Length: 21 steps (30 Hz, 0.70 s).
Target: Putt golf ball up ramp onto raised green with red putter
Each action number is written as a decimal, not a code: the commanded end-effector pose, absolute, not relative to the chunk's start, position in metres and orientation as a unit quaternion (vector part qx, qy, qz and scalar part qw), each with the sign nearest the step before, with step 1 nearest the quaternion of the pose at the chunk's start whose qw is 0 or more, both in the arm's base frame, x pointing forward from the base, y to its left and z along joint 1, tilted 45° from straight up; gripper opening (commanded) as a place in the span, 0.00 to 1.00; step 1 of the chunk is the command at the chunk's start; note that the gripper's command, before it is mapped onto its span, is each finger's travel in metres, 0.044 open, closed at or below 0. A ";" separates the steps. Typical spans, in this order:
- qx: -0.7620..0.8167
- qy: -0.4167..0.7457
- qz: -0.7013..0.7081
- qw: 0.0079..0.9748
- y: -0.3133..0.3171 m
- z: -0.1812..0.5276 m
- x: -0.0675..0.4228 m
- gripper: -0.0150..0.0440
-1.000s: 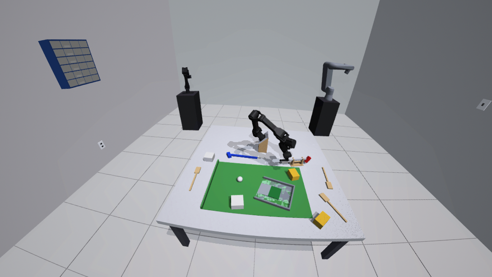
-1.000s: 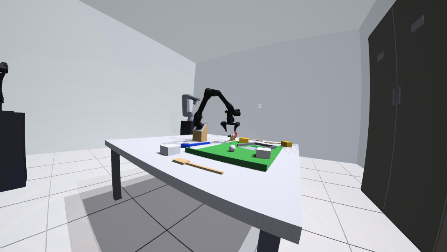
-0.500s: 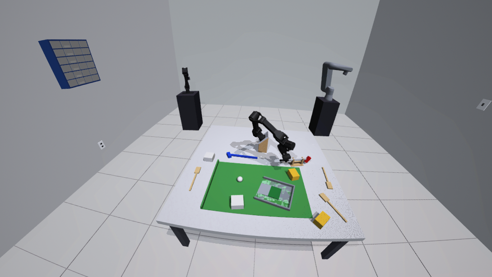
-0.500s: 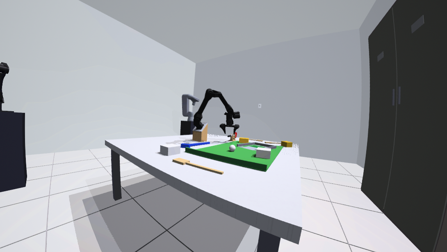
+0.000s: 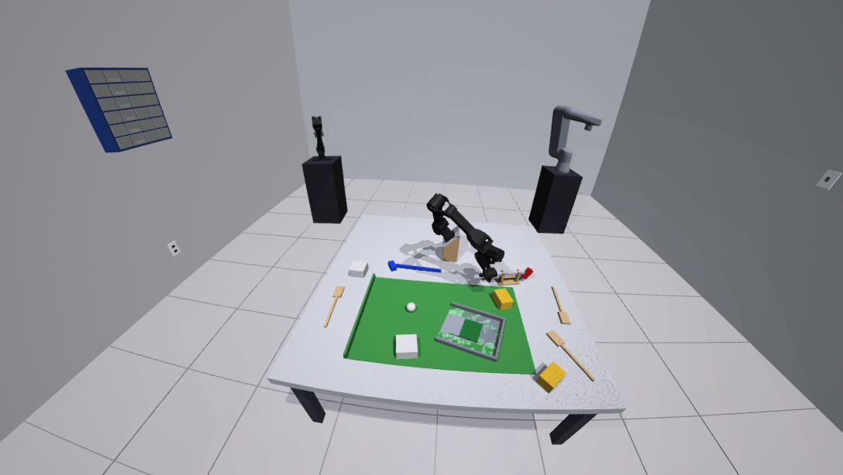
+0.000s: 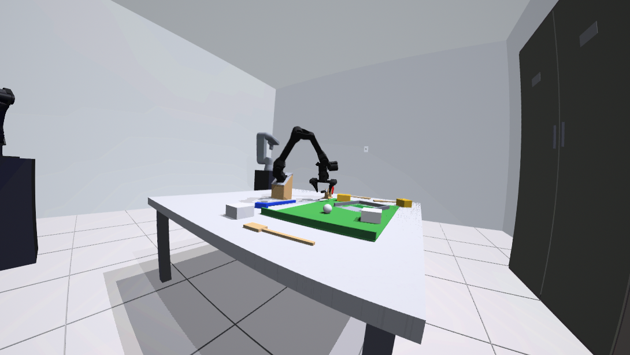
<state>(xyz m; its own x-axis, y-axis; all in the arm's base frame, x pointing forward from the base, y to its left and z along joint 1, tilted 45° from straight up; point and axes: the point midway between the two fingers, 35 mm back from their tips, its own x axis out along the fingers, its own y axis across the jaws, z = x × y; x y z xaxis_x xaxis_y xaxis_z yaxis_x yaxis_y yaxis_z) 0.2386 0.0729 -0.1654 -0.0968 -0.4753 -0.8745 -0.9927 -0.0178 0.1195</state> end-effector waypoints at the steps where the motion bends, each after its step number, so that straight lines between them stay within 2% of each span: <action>1: -0.591 0.623 0.401 0.320 0.068 -0.169 0.238 1.00; 16: -0.591 0.623 0.401 0.319 0.055 -0.182 0.236 1.00; 21: -0.590 0.623 0.401 0.322 0.058 -0.180 0.237 0.78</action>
<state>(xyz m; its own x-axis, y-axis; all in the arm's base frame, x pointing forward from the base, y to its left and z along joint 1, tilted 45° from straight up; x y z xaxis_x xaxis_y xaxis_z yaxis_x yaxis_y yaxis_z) 0.2368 0.0576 -0.1805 -0.0983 -0.4770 -0.8734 -0.9926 -0.0164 0.1206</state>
